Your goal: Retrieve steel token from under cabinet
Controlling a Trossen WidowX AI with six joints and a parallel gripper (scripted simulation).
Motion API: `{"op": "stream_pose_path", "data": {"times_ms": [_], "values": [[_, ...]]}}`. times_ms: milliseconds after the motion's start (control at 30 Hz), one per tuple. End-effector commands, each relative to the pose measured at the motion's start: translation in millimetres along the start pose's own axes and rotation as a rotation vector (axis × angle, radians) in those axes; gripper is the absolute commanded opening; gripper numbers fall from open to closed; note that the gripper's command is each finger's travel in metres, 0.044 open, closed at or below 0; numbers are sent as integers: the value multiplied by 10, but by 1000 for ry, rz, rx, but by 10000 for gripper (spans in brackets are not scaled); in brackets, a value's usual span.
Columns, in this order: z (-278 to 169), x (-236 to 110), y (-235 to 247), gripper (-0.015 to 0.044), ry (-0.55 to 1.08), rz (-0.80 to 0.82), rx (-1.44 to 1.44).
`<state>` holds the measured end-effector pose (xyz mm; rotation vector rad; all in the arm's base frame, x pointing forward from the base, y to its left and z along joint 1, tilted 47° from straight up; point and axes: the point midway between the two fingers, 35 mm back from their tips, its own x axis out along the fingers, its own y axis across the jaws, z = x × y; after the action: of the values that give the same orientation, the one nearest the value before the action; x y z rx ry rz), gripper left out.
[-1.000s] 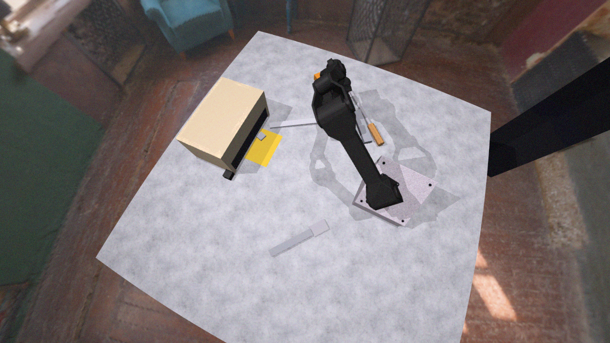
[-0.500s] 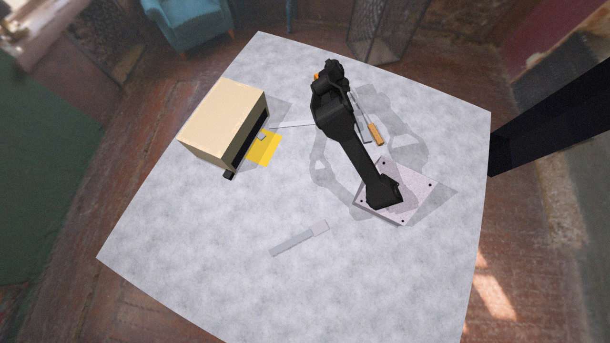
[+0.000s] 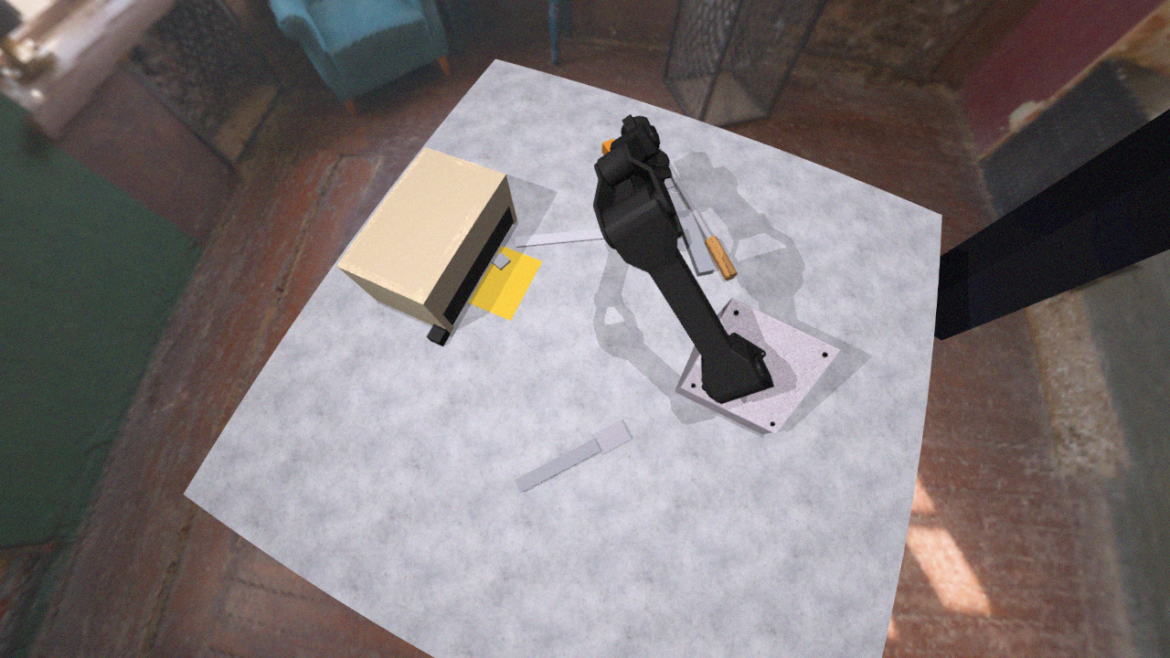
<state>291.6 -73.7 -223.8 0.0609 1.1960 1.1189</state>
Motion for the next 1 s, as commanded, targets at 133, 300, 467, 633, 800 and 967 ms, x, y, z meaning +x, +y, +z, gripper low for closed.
{"op": "stream_pose_path", "data": {"times_ms": [133,300,467,633,800,967], "values": [[-10,53,17,270,-4,5,6],[-35,80,55,270,-4,6,22],[-24,55,18,191,0,-1,9],[-24,55,18,158,0,-1,9],[-24,55,18,125,0,-1,9],[-24,55,18,32,0,-1,9]]}}
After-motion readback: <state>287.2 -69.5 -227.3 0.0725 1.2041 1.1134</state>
